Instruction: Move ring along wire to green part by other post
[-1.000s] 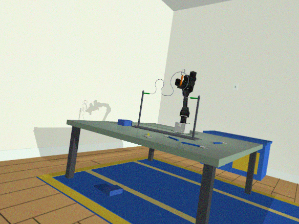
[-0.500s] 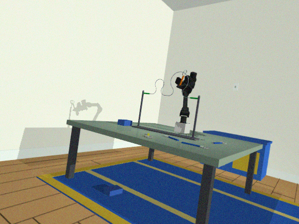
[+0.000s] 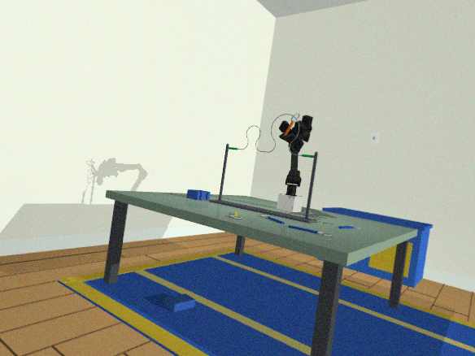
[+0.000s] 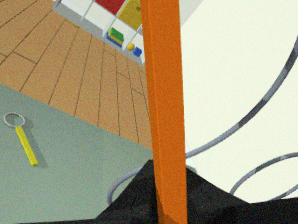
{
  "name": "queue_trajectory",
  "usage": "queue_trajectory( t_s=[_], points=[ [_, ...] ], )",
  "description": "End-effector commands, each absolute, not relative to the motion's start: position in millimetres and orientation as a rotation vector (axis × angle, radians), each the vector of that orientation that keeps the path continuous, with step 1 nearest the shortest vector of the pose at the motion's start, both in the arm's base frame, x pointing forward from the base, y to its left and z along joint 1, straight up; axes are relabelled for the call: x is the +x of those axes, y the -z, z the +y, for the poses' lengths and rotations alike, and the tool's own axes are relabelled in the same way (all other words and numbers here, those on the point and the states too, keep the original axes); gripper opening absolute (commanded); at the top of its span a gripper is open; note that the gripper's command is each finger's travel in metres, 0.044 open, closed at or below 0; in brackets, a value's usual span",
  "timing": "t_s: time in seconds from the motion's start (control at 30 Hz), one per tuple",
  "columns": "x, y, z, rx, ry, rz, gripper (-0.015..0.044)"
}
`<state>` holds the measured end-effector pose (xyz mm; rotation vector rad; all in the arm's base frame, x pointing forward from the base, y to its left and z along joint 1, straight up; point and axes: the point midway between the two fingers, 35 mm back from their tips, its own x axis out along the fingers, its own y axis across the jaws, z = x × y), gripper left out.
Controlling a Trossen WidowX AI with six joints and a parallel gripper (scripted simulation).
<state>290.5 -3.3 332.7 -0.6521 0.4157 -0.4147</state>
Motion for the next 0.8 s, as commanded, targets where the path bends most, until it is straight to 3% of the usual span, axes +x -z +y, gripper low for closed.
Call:
queue_trajectory(
  t_s=[0.0,0.77],
  points=[
    [289.3,-332.8,-5.7,-0.710,0.429,0.416,-0.0150],
    [288.1,-341.0,-12.8,-0.996,0.481,0.401,-0.0150]
  ],
)
